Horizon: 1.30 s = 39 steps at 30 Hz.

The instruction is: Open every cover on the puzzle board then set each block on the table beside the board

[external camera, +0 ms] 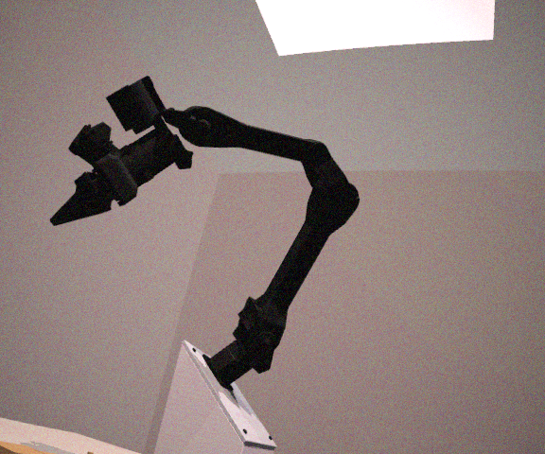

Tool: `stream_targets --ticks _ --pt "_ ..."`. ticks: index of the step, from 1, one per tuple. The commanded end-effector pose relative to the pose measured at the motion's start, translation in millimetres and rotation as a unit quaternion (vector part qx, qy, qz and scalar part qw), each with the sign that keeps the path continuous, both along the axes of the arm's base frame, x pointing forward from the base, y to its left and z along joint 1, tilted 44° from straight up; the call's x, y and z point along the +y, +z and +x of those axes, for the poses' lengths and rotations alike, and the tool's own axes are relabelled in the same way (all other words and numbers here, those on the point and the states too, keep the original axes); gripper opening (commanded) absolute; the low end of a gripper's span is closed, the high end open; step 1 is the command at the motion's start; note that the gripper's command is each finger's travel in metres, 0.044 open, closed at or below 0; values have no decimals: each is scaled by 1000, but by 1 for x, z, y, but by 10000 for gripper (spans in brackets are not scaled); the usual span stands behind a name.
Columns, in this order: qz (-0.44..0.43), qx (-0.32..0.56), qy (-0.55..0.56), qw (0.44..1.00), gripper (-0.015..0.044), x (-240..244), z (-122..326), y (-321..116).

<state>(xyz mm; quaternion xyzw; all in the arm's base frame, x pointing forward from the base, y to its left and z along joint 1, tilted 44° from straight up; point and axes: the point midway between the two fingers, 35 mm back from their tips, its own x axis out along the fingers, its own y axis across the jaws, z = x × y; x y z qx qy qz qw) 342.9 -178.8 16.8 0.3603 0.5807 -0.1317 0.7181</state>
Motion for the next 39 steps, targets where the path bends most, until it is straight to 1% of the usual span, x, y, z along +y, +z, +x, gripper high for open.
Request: stream_targets --ticks 1,14,23,39 --pt "24 1 36 999 0 21 1 -18" --pt "86 2 128 988 0 81 -5 -60" --pt "122 0 182 976 0 116 -15 -82" --pt "203 1 272 941 0 186 -50 -120"
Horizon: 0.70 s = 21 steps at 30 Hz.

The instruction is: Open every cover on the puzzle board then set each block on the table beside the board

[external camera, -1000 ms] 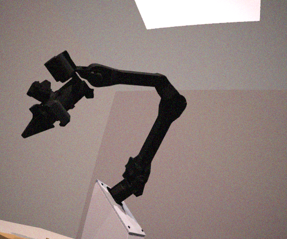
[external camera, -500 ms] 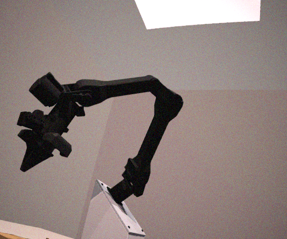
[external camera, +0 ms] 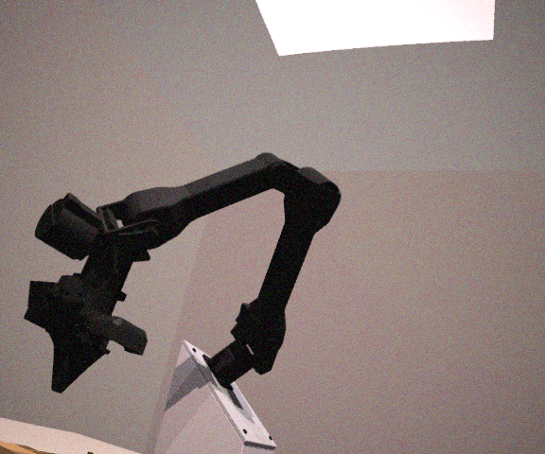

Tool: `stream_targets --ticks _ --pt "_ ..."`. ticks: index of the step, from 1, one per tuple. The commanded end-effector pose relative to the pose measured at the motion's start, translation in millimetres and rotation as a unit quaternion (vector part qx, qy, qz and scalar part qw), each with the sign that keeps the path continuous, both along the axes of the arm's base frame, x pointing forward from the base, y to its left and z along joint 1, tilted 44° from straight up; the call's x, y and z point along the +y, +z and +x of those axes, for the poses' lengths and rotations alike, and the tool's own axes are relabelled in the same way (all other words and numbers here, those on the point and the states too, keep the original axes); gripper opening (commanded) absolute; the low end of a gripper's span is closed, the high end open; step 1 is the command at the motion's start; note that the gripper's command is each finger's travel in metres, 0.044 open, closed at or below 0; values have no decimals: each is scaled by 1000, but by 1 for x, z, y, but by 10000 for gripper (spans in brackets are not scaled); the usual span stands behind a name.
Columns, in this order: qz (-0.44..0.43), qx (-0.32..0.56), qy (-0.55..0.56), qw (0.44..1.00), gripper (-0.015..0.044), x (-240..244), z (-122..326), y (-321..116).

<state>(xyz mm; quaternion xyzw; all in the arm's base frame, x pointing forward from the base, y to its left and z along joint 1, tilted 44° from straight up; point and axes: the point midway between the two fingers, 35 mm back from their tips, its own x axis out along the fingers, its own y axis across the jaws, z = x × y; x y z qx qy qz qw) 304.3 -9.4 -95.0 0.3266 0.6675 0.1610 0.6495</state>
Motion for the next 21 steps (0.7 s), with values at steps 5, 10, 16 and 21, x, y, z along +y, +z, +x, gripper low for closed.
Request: stream_targets --ticks 5,10,16,21 --pt "30 2 29 999 0 22 -16 -11" --pt "30 2 29 999 0 22 -16 -11" --pt "30 2 29 999 0 22 -16 -11" --pt "30 2 29 999 0 22 -16 -11"
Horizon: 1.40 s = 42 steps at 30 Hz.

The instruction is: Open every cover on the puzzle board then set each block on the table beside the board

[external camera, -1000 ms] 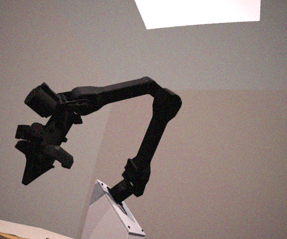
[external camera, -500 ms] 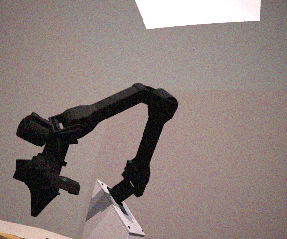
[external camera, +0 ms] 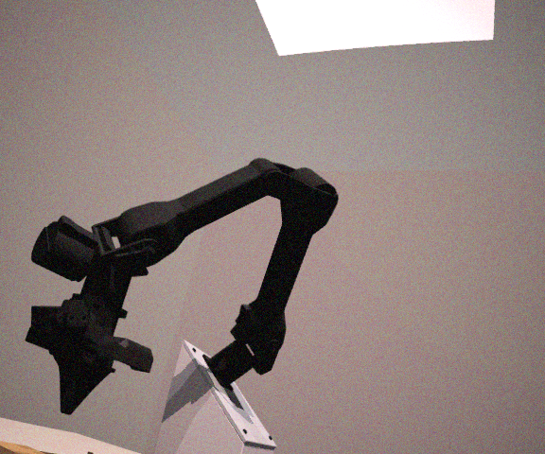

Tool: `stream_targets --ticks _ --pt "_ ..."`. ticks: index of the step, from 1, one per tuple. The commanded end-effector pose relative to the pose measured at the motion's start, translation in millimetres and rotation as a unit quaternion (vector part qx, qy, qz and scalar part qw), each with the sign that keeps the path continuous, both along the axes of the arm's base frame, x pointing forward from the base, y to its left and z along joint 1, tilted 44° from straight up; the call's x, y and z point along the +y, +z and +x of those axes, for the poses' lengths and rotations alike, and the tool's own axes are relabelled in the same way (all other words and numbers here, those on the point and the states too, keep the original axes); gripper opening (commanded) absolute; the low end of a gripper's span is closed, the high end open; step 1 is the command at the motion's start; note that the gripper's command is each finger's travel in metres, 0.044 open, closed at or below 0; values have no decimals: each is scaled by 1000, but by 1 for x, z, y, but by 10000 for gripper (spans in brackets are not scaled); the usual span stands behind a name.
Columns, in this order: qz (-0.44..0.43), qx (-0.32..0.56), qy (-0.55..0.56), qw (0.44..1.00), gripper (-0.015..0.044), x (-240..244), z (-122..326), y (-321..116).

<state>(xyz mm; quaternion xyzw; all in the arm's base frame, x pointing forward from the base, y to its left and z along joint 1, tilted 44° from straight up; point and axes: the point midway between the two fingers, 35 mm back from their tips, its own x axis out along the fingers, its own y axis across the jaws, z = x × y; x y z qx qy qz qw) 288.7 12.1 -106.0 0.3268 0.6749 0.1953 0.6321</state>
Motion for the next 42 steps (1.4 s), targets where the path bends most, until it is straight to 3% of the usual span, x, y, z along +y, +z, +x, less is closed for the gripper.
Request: stream_targets --ticks 1,42 --pt "2 -3 1 1000 0 1 0 0" --pt "2 -3 1 1000 0 24 2 -24"
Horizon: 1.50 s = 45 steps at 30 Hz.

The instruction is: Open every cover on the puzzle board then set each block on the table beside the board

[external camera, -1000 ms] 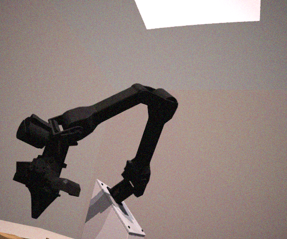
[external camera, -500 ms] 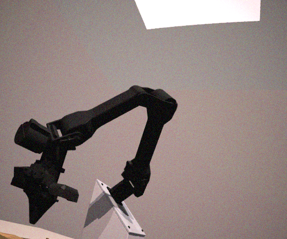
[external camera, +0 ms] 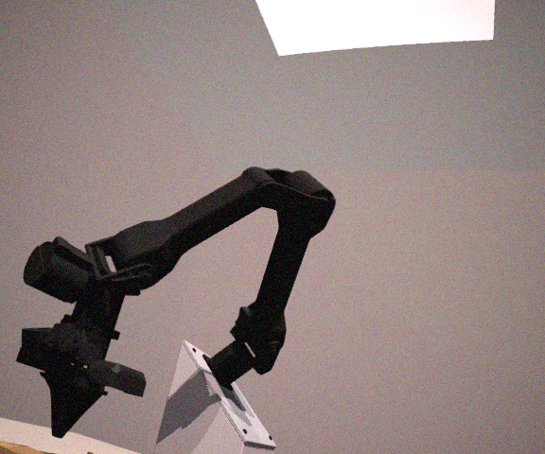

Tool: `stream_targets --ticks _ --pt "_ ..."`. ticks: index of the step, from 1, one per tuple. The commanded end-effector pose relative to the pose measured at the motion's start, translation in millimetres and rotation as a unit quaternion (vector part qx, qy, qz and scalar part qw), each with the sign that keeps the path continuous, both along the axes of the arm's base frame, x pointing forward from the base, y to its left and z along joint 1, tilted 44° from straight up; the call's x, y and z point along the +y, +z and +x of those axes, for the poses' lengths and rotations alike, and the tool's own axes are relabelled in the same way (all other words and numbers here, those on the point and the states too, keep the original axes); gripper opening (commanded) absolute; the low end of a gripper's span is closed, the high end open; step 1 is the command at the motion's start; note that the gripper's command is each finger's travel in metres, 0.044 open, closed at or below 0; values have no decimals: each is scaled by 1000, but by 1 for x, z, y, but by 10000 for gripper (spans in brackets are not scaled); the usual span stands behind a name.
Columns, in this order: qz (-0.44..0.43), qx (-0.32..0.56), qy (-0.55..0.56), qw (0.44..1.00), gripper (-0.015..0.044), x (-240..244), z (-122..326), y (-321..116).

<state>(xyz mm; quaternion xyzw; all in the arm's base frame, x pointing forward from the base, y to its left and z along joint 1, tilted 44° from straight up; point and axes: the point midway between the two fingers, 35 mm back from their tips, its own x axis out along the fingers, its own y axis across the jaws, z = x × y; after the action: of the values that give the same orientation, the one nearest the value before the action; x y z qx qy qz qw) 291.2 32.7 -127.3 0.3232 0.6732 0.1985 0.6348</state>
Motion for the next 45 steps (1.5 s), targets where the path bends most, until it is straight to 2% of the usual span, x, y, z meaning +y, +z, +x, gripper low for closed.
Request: stream_targets --ticks 1,27,45 --pt "3 2 -2 1000 0 4 -1 -3" --pt "5 2 -2 1000 0 21 -1 -20" --pt "5 2 -2 1000 0 19 15 -22"
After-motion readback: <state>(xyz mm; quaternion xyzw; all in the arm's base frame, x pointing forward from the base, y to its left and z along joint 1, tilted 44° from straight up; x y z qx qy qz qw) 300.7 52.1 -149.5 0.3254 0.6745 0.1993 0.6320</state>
